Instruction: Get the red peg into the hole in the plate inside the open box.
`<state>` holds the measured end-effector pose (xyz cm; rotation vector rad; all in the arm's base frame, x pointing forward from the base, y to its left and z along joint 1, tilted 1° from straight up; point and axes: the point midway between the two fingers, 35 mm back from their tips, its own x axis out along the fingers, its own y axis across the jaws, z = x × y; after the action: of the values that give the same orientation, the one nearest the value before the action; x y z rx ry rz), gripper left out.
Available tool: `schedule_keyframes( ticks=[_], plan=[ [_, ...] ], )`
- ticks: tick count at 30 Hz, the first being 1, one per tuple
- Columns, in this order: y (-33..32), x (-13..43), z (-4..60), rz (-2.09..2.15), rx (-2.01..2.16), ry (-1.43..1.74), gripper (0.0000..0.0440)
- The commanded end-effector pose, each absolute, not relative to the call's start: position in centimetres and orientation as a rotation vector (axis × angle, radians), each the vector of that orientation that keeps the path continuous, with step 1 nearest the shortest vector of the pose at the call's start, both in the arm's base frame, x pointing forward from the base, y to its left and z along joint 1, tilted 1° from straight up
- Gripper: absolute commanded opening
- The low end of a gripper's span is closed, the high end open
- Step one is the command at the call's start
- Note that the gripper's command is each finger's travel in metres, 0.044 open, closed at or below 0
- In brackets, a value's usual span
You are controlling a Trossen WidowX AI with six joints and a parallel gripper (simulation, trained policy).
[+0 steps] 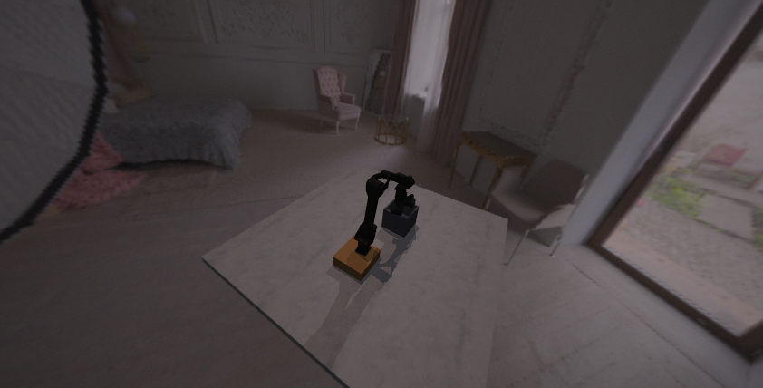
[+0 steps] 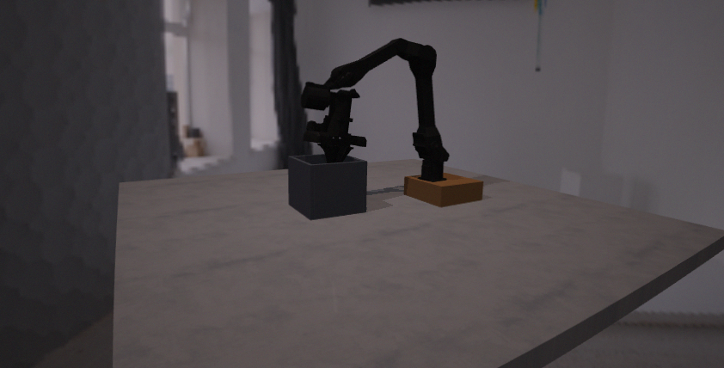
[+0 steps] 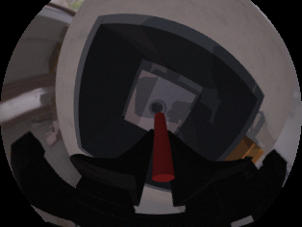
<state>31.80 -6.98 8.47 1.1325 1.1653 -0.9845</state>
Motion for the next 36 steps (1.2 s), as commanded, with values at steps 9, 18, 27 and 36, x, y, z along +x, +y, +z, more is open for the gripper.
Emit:
schedule_keyframes(
  ticks=[9,18,27,36],
  plan=[
    [-7.3,32.5,5.8,-0.963,1.088,1.212,0.0002],
    [-7.2,32.6,5.2,-0.956,1.068,1.272,0.0105],
    [-7.9,33.1,6.5,-0.93,1.132,1.297,0.0144],
    [-8.4,34.2,9.3,-0.854,1.233,1.296,0.0187]
  ],
)
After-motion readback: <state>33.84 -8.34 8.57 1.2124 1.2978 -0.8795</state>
